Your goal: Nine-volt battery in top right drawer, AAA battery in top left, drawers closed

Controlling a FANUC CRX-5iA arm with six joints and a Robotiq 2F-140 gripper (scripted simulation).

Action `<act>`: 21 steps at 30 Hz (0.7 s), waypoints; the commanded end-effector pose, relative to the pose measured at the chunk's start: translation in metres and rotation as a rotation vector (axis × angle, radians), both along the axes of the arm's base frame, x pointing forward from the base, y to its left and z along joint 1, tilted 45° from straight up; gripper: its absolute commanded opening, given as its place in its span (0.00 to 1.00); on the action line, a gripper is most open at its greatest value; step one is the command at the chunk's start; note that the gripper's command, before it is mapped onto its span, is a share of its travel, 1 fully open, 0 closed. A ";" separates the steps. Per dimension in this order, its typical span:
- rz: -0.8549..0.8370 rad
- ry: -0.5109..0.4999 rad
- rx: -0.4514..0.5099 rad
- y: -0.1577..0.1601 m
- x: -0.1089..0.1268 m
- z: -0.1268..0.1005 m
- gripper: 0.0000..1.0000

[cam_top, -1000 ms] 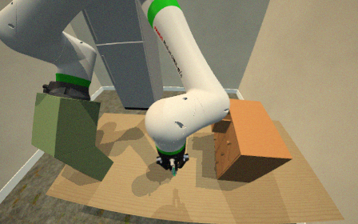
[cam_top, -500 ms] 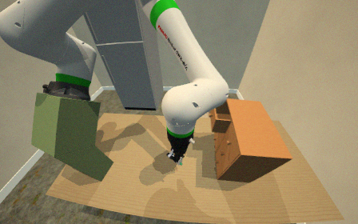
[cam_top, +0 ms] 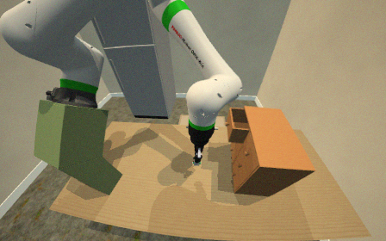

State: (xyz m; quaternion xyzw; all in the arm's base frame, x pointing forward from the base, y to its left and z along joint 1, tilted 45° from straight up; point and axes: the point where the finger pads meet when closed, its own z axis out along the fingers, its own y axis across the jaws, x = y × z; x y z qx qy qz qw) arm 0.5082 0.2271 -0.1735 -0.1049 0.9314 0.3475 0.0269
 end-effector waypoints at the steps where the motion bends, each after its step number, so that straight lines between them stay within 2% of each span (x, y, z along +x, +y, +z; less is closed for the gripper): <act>1: 0.125 -0.129 0.012 0.012 0.001 0.012 0.03; 2: 0.236 -0.225 0.009 0.016 0.001 0.016 0.03; 16: 0.754 -0.657 -0.010 0.059 -0.003 0.058 0.03; 18: 0.754 -0.657 -0.010 0.059 -0.003 0.058 0.03; 19: 0.866 -0.750 -0.013 0.062 -0.004 0.061 0.03; 21: 0.930 -0.801 -0.015 0.067 -0.005 0.065 0.03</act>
